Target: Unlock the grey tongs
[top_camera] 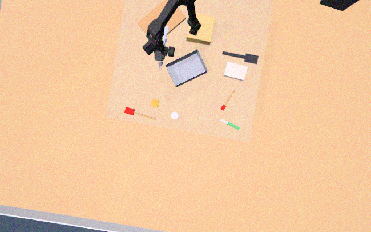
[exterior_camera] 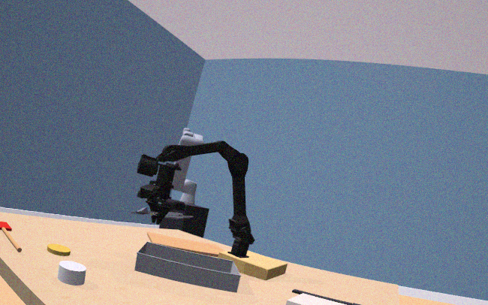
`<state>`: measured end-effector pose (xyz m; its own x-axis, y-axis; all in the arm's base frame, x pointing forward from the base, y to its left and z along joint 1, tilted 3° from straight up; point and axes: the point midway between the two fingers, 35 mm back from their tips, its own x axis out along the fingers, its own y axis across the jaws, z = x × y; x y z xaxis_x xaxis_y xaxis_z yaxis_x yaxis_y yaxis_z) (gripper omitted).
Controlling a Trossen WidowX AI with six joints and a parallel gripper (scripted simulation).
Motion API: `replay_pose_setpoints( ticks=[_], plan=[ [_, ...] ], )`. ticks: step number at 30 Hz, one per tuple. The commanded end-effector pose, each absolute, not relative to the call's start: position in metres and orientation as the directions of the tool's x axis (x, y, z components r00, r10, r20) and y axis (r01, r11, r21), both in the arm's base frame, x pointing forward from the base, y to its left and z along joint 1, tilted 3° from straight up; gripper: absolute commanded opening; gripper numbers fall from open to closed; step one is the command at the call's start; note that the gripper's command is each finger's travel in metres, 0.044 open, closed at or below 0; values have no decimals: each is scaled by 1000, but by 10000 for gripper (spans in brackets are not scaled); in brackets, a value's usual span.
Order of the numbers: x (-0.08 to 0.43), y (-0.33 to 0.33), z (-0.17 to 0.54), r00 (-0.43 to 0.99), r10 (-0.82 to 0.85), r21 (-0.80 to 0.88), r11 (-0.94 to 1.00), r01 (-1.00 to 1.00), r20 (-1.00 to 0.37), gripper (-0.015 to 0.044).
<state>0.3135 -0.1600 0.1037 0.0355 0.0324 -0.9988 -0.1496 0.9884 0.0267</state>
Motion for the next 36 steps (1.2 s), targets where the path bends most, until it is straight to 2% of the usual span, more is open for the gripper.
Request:
replay_pose_setpoints(
  ticks=[1,8,18,36],
  plan=[
    [299,-187,104,28,33,31,998,-53,-999,-150],
    [275,-221,106,24,35,37,996,78,-999,-150],
    [265,-234,105,23,33,36,991,128,-999,-150],
    [181,-303,103,24,24,32,888,459,-999,-150]
  ],
)
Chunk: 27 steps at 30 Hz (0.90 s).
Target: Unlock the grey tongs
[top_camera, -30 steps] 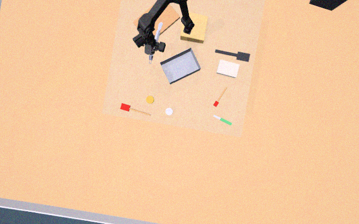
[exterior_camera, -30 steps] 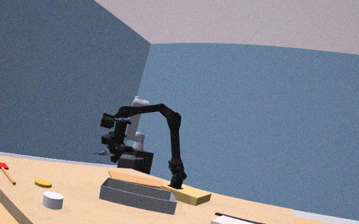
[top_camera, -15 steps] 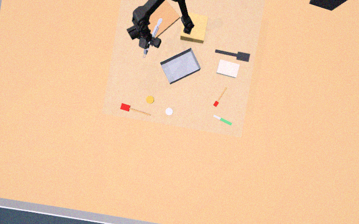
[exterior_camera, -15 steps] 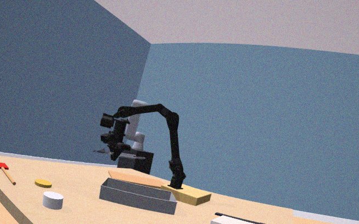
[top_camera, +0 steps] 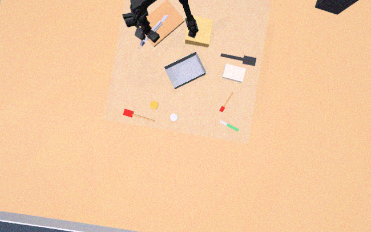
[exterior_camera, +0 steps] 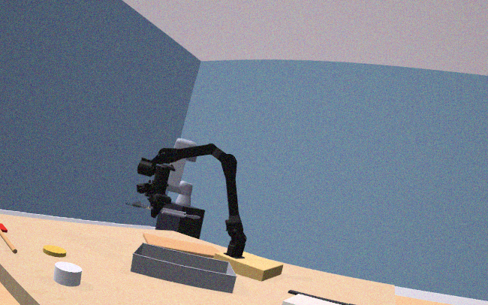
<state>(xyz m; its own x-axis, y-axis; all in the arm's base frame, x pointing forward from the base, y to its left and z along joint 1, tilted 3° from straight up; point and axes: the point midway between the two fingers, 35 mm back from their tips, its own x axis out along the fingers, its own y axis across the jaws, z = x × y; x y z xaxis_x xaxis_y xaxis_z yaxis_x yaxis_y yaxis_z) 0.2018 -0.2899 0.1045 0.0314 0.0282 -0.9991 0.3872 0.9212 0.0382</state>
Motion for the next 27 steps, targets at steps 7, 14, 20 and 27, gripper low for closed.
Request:
replay_pose_setpoints(
  ticks=[7,14,20,27],
  plan=[
    [143,-323,102,18,22,28,817,576,-1000,-150],
    [102,-339,101,12,21,23,732,681,-1000,-150],
    [67,-348,100,8,19,18,647,762,-1000,-150],
    [23,-353,99,2,22,13,539,842,-1000,-150]
  ],
)
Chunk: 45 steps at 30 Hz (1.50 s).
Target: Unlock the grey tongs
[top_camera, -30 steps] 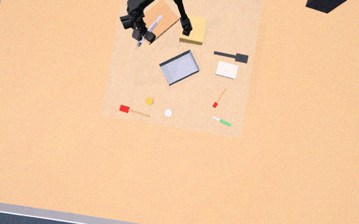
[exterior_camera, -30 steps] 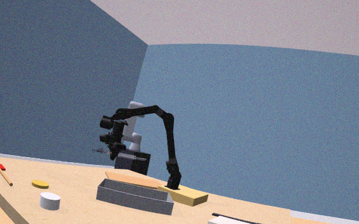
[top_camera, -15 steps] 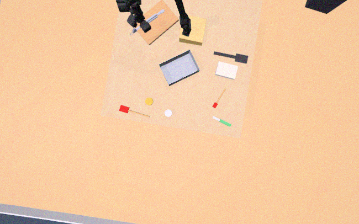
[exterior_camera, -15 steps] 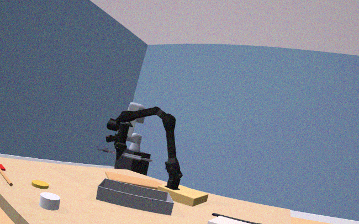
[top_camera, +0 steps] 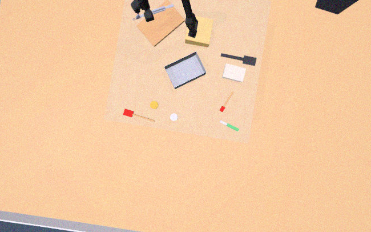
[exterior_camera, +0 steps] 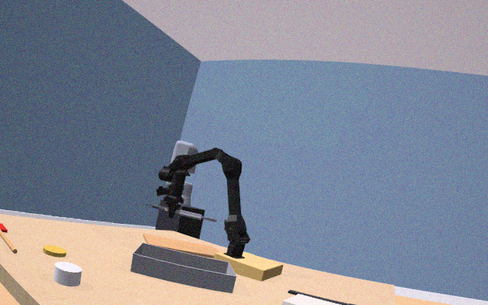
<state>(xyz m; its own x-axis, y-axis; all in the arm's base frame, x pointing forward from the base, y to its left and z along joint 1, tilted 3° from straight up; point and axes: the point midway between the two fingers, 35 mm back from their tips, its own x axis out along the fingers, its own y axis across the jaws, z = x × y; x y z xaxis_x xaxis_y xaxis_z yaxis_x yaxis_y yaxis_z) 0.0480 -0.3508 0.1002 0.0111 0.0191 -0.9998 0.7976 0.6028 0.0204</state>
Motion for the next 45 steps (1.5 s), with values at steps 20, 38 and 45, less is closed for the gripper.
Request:
replay_pose_setpoints(
  ticks=[20,38,45],
  plan=[
    [-1,-360,108,115,-141,44,429,902,-983,-150],
    [-9,-363,147,317,-533,103,392,914,-785,-150],
    [-12,-358,166,368,-654,97,411,906,-661,-150]
  ],
)
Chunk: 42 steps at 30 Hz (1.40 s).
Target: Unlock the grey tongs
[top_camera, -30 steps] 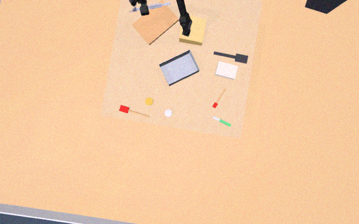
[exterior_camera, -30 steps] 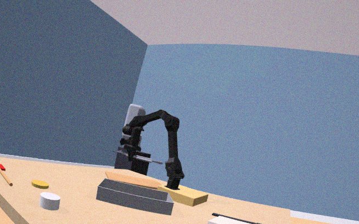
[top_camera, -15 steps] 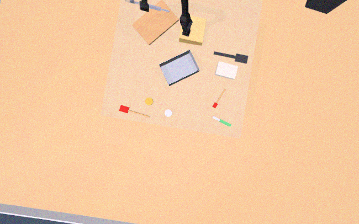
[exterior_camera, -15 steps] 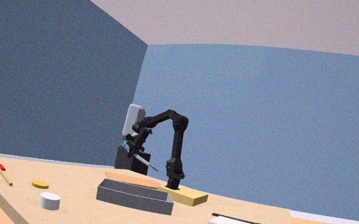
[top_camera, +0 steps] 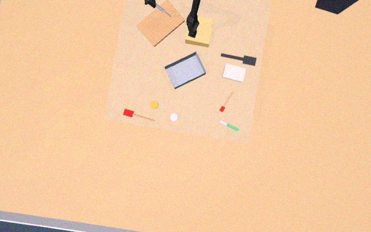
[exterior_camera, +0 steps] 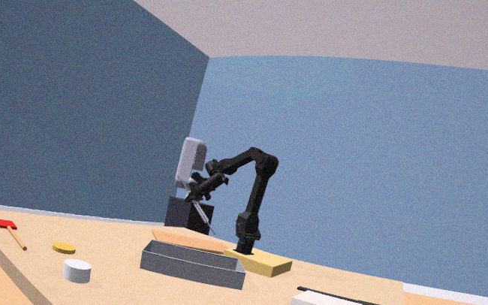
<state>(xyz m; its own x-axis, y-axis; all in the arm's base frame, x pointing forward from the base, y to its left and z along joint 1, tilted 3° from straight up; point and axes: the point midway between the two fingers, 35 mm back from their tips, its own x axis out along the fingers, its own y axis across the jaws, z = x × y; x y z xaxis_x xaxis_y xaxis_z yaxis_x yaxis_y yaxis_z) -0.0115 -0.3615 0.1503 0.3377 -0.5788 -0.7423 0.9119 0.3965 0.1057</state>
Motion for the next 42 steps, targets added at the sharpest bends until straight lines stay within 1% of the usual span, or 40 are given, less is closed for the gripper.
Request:
replay_pose_setpoints(
  ticks=[1,8,15,42],
  plan=[
    [-13,-356,169,374,-669,94,415,905,-642,-150],
    [-14,-345,188,415,-757,62,447,892,-504,-150],
    [-14,-330,204,448,-810,12,480,877,-379,-150],
    [-14,-330,204,449,-811,10,481,877,-375,-150]
  ],
)
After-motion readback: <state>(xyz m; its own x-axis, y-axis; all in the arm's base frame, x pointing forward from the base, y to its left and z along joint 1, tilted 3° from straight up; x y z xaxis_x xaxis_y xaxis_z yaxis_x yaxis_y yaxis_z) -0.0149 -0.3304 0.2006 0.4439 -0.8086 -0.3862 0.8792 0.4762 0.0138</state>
